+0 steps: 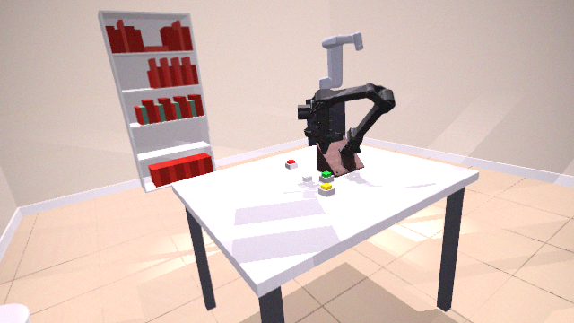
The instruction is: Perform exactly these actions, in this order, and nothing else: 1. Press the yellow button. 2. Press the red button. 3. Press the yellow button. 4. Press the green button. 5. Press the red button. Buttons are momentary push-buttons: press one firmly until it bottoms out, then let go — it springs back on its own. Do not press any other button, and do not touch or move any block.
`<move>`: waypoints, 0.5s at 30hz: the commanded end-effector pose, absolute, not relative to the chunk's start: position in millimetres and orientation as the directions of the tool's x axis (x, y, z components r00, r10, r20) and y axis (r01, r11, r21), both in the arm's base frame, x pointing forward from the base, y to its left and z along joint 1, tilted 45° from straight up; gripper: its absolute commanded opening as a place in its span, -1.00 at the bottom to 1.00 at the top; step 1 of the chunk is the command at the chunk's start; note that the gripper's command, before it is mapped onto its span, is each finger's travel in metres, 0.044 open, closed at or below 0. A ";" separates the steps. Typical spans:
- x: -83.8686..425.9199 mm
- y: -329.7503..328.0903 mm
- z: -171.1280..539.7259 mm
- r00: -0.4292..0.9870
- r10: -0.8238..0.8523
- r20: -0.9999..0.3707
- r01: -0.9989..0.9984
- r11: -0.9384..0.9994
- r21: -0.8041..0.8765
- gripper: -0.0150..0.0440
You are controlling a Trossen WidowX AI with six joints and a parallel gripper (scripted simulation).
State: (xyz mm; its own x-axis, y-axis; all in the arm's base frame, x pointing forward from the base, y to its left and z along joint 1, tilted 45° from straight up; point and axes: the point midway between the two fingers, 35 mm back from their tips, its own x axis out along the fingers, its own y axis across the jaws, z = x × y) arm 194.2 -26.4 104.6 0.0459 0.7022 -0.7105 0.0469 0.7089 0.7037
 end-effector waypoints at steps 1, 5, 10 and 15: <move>203.2 -52.9 91.6 0.059 0.699 -0.712 0.092 0.707 0.701 -0.42; 211.9 -87.1 68.4 0.067 0.696 -0.715 0.119 0.706 0.698 -0.42; 216.1 -136.3 28.1 0.061 0.687 -0.724 0.091 0.719 0.689 -0.42; 208.0 -181.7 -21.3 0.053 0.684 -0.728 0.060 0.725 0.686 -0.42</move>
State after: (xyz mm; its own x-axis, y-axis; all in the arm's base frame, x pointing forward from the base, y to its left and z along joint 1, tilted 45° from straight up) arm 215.3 -152.0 11.0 0.0575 0.6885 -0.7229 0.0793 0.7187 0.6908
